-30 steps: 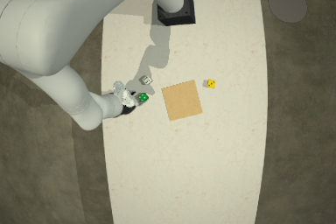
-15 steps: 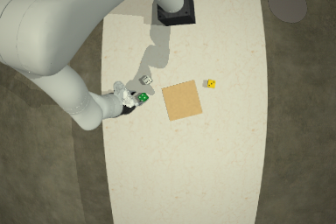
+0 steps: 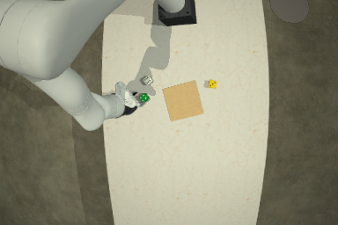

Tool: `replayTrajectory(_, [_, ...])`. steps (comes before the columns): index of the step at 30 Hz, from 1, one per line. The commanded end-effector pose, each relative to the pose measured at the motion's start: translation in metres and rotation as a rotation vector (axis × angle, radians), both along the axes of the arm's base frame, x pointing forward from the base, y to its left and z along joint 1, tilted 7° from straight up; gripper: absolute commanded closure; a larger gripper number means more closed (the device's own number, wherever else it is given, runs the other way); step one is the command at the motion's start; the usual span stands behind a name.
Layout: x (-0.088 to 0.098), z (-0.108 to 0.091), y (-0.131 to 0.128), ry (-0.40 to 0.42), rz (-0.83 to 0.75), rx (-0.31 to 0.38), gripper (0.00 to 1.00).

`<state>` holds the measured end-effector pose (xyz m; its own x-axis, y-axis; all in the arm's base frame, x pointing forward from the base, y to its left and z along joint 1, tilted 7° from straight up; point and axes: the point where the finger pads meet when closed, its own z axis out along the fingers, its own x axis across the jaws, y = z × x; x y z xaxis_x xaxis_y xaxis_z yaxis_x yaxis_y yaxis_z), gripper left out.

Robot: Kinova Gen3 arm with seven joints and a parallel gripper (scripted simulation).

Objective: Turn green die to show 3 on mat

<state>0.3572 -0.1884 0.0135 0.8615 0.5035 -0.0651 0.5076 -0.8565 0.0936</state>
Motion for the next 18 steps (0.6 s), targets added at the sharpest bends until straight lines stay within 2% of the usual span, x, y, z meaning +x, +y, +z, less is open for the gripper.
replayTrajectory(1, [-0.001,-0.006,-0.001,0.000,0.002,0.000,0.13])
replayTrajectory(18, [-0.001,-0.028,-0.004,0.000,0.002,0.000,0.13])
